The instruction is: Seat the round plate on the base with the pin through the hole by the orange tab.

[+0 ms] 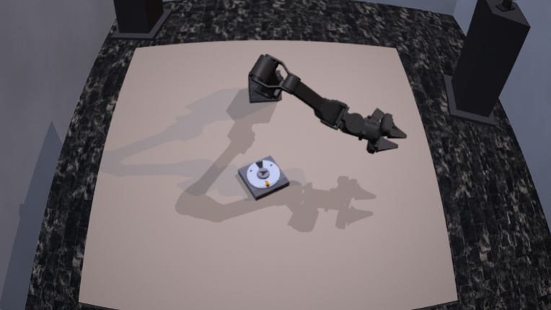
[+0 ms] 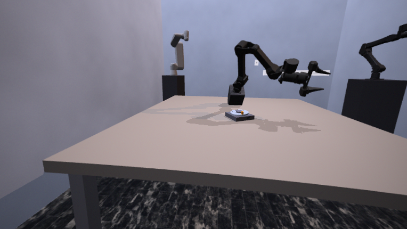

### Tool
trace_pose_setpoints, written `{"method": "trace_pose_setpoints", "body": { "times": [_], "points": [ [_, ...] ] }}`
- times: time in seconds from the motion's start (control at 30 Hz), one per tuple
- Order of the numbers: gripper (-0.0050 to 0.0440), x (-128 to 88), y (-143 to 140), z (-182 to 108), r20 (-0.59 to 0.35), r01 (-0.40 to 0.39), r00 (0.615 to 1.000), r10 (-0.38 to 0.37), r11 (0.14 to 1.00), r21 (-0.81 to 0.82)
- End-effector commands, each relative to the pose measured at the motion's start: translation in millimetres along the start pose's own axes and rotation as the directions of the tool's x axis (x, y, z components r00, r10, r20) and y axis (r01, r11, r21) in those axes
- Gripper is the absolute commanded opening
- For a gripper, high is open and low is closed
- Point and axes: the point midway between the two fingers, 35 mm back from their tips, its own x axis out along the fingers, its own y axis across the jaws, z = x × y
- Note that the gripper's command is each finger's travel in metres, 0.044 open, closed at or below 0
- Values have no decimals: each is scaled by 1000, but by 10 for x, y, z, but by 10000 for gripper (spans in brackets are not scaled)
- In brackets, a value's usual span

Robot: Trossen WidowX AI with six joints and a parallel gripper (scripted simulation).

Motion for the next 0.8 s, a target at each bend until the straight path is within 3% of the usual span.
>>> {"method": "trace_pose_setpoints", "body": {
  "times": [0.0, 0.53, 0.6, 0.7, 0.77],
  "points": [
    [400, -12, -88, -32, -8, 20, 1000, -20, 1000, -5],
    [400, -12, -88, -32, -8, 20, 1000, -20, 1000, -5],
    [352, -61, -108, -167, -27, 6, 1000, -6, 1000, 23],
    [280, -303, 74, -573, -89, -101, 989, 116, 982, 157],
    [232, -457, 111, -785, -132, -125, 979, 157, 966, 225]
  ]
}}
